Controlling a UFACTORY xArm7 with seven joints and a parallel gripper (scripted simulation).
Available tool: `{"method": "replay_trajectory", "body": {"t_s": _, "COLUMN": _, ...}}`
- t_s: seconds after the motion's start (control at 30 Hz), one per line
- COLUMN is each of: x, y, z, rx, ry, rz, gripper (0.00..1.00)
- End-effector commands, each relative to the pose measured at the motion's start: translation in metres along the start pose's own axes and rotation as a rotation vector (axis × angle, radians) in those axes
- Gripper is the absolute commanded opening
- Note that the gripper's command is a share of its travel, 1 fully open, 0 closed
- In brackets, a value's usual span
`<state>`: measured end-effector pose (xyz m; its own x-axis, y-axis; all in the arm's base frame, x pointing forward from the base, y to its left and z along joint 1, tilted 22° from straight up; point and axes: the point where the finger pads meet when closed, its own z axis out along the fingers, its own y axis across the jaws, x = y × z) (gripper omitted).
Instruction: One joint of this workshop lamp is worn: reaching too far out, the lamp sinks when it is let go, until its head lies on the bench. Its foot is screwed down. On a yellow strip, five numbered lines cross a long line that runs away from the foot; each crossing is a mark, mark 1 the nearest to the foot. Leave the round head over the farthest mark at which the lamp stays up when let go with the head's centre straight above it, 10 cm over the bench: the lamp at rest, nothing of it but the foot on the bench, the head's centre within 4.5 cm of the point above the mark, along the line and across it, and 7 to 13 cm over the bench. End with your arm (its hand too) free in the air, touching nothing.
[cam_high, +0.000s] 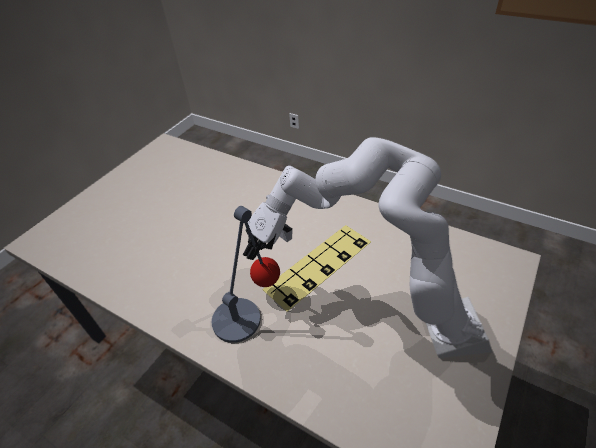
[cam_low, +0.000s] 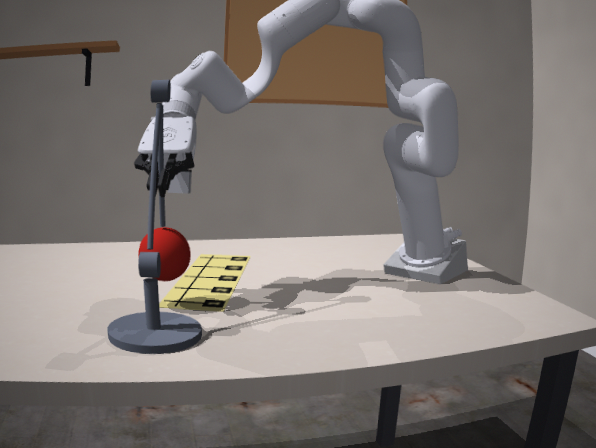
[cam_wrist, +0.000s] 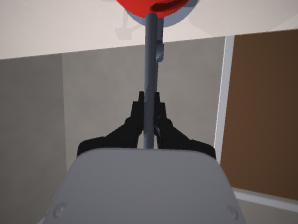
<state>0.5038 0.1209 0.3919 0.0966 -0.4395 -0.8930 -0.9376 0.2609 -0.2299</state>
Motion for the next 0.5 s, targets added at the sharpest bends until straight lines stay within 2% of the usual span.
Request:
{"method": "replay_trajectory", "body": {"t_s": 0.0, "x": 0.001, "y": 0.001, "z": -0.005, "rx": 0.004, "ry": -0.002, "rz": -0.004, "gripper": 0.00}}
{"method": "replay_trajectory", "body": {"t_s": 0.47, "x": 0.026, "y": 0.030, "z": -0.029, "rx": 0.004, "ry": -0.002, "rz": -0.004, "gripper": 0.00}}
